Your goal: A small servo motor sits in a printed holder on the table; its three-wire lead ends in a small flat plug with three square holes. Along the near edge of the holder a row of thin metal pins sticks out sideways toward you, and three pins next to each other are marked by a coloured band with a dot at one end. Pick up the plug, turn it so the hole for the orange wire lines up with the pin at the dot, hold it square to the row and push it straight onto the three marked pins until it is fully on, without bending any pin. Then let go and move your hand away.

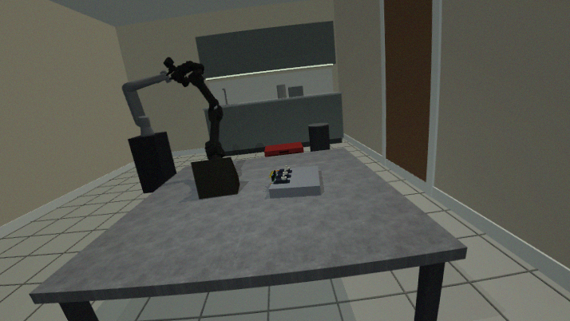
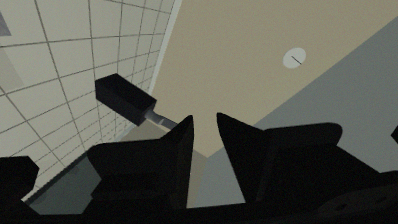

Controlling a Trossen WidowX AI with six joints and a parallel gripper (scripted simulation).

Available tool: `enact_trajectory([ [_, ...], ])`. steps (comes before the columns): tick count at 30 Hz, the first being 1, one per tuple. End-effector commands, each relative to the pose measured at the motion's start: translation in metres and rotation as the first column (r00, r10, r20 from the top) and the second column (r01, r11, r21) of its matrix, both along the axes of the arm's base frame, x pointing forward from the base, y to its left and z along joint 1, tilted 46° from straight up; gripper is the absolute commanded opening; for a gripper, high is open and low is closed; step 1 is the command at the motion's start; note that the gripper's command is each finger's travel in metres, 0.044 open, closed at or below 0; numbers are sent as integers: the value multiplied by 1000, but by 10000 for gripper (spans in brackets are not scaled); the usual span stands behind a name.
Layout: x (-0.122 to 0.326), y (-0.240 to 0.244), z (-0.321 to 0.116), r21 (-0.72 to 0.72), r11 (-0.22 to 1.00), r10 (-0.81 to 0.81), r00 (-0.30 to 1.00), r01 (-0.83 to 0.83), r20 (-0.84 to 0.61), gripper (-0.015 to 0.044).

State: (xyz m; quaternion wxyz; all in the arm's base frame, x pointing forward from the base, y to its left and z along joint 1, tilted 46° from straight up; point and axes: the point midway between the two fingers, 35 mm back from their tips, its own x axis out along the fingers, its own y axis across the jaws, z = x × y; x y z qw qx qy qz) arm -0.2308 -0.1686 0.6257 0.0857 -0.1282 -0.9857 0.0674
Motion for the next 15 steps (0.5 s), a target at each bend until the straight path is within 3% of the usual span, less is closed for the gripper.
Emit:
enact_trajectory([
  [1, 9, -12, 2, 82, 995, 64, 998, -63, -9, 115],
  [15, 56, -73, -7, 450, 849, 315, 949, -276, -13, 115],
])
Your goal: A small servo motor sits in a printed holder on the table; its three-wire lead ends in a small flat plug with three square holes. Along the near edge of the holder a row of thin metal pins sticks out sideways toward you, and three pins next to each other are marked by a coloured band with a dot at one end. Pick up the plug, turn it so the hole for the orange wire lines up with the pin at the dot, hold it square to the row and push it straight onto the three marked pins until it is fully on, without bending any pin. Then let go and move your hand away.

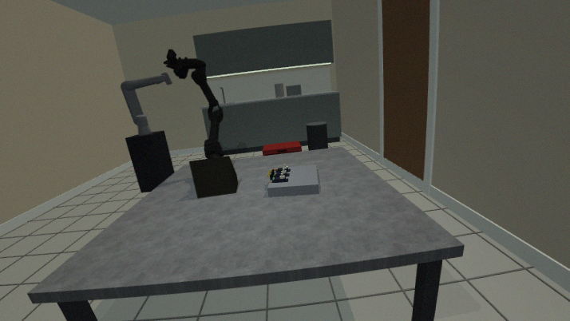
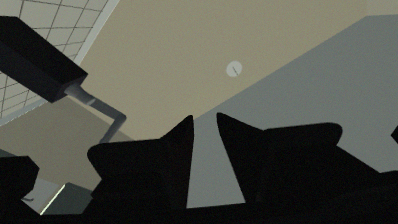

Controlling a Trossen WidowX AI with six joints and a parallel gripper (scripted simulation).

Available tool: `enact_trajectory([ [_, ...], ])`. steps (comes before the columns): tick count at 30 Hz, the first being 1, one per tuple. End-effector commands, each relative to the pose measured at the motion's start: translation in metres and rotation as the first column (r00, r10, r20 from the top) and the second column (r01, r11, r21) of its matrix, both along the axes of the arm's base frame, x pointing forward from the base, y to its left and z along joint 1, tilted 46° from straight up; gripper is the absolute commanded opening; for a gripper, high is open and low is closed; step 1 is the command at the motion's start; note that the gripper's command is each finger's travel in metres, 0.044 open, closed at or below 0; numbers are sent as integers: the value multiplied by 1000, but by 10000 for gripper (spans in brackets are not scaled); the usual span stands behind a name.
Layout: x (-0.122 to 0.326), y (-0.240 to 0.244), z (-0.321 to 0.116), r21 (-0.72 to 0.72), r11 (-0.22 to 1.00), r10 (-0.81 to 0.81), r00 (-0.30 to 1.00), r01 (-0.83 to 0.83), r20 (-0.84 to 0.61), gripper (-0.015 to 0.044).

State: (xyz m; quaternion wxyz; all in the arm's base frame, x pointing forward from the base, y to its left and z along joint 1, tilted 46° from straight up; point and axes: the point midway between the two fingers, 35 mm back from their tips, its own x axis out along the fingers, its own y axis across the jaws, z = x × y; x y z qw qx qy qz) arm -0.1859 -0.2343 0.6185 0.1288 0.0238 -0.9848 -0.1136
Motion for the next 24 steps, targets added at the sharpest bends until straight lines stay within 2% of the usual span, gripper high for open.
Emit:
enact_trajectory([
  [1, 16, -11, -1, 89, 994, 70, 997, -67, -32, 115],
  [11, 64, -45, -13, 334, 917, 265, 958, -216, -108, 115],
  [24, 141, -78, -34, 628, 720, 526, 822, -295, -217, 115],
])
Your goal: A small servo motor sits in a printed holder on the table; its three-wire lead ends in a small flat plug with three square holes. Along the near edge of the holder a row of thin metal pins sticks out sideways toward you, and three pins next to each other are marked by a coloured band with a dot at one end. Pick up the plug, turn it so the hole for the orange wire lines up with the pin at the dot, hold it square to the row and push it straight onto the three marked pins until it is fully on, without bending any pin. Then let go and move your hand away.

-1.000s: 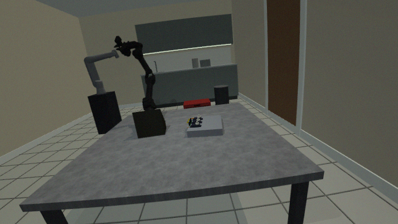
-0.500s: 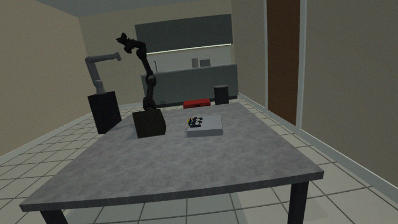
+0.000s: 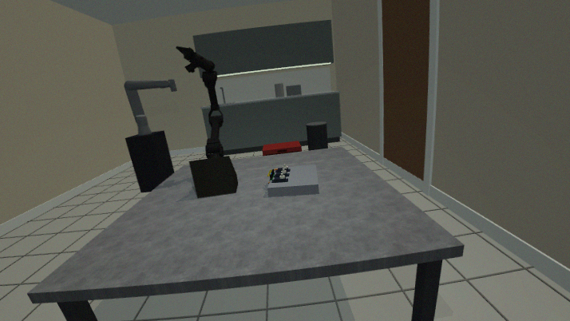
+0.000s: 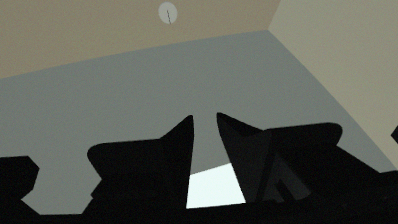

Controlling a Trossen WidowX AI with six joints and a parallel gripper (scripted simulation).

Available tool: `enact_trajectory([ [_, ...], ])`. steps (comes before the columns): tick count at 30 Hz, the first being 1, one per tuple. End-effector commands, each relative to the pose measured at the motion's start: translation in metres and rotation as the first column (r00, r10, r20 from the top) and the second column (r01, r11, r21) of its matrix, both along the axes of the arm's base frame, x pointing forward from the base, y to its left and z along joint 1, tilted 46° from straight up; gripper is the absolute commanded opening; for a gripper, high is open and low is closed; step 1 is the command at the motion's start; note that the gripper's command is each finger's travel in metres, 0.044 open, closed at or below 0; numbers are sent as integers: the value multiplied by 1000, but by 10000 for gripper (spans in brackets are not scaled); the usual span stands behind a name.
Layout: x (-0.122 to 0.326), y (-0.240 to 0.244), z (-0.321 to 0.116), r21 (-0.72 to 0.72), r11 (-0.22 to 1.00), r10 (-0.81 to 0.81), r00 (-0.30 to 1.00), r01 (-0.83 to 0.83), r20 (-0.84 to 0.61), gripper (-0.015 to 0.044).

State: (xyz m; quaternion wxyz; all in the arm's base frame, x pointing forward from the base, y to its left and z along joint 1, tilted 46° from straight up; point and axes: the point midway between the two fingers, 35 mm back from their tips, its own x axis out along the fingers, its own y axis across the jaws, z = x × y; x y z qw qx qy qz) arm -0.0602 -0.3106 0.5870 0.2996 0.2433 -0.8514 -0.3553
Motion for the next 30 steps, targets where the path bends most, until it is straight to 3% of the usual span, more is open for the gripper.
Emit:
enact_trajectory([
  [1, 22, -3, -4, 62, 996, 71, 995, -67, -74, 115],
  [16, 119, -8, -36, 311, 914, 367, 856, -260, -363, 115],
  [30, 209, 17, -72, 477, 807, 588, 554, -347, -590, 115],
])
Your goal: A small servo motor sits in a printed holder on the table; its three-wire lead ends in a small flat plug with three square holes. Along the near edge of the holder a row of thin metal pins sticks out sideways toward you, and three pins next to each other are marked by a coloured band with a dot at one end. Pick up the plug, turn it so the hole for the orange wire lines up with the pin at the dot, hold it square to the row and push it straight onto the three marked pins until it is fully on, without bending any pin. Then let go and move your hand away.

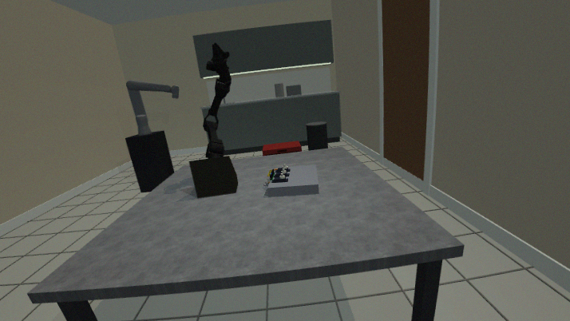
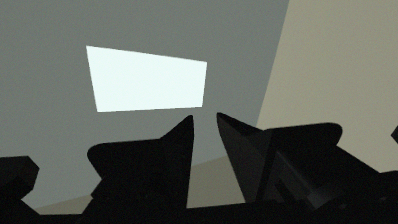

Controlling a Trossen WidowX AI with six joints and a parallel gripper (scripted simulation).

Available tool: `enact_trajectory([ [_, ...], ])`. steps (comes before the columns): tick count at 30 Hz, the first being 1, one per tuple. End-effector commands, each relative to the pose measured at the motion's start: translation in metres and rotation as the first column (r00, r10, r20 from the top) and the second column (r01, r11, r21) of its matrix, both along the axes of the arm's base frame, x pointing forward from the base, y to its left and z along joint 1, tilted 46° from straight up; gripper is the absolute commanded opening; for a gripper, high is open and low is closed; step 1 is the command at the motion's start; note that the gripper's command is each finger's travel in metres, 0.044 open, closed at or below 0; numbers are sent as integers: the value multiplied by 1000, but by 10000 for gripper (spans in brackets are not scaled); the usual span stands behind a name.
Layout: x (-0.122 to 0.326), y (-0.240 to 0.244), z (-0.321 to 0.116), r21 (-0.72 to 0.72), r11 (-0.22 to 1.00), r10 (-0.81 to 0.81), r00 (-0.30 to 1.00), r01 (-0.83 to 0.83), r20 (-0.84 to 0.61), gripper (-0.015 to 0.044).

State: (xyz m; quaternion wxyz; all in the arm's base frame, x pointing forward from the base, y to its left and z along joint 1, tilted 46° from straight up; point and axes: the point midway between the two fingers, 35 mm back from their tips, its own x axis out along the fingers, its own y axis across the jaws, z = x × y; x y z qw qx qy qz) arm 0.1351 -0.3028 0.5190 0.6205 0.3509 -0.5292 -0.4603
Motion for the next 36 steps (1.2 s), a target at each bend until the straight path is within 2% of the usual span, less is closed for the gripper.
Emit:
enact_trajectory([
  [1, 19, 12, -7, -1, 998, 70, 994, -71, -87, 115],
  [10, 72, 45, -35, 9, 968, 240, 916, -250, -321, 115],
  [20, 121, 93, -68, 11, 895, 378, 746, -445, -549, 115],
  [28, 151, 139, -96, 10, 804, 429, 568, -595, -703, 115],
  [36, 171, 190, -126, 5, 684, 414, 382, -730, -826, 115],
])
